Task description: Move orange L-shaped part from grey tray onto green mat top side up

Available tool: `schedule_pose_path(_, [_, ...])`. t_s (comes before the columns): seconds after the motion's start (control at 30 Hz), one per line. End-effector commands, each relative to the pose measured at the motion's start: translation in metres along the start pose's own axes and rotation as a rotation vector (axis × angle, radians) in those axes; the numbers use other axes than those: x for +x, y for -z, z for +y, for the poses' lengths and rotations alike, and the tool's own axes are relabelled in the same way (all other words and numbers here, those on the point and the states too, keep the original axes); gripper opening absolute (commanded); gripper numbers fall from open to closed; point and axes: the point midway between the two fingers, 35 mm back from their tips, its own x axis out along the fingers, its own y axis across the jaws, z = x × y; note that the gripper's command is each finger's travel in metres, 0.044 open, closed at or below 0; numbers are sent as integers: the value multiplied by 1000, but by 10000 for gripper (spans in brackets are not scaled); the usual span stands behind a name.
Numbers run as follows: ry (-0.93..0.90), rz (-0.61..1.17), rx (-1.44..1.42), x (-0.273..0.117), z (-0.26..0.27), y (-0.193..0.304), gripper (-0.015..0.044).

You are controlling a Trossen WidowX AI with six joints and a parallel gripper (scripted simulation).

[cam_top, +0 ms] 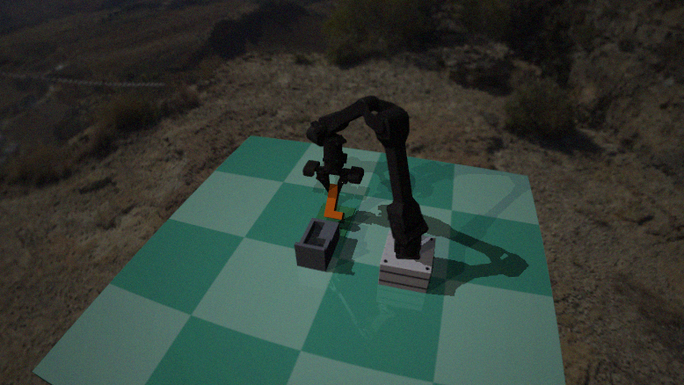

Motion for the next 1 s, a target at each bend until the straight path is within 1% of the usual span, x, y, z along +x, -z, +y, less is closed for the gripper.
schedule_pose_path(0.0, [4,6,-3,9,-1,1,0])
schedule_pose_path(0.33, [5,6,-3,23,-1,1,0])
schedule_pose_path(0.97, [6,4,-1,23,-1,1,0])
